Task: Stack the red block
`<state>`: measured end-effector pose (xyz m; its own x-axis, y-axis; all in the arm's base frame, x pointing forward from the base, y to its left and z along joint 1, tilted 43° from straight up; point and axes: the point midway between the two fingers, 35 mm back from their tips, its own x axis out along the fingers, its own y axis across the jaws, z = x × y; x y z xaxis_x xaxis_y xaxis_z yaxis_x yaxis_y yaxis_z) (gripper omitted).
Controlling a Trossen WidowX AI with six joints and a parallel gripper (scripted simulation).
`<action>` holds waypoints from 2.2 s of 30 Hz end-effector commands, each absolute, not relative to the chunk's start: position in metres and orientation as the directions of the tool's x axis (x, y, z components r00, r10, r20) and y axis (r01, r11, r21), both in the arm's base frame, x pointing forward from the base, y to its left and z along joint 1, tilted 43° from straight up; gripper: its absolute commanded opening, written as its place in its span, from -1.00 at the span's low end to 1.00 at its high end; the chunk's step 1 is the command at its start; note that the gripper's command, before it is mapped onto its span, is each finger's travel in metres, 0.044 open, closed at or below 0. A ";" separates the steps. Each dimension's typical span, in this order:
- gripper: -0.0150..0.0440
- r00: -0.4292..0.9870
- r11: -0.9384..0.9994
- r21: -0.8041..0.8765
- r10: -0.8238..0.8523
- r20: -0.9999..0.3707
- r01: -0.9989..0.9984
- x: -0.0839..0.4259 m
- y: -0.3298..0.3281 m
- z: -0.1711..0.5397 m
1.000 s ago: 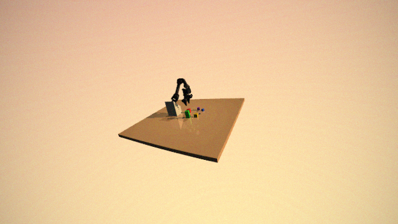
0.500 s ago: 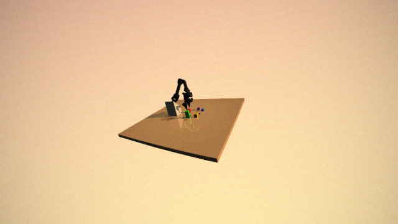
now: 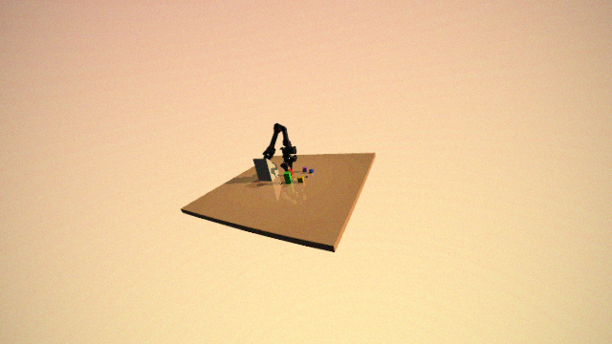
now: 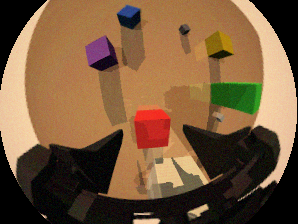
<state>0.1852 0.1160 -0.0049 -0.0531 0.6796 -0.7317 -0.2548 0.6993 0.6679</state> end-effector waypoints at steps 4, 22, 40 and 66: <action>1.00 -0.056 0.697 0.673 0.683 -0.728 -0.247 0.183 0.124 -0.013; 1.00 -0.057 0.694 0.677 0.687 -0.725 -0.247 0.180 0.138 -0.026; 0.18 -0.057 0.694 0.677 0.687 -0.725 -0.247 0.180 0.138 -0.026; -0.49 -0.056 0.697 0.673 0.684 -0.728 -0.247 0.185 0.091 0.022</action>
<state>0.1818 0.0996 0.0119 -0.0651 0.6856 -0.7251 -0.2382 0.6950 0.6785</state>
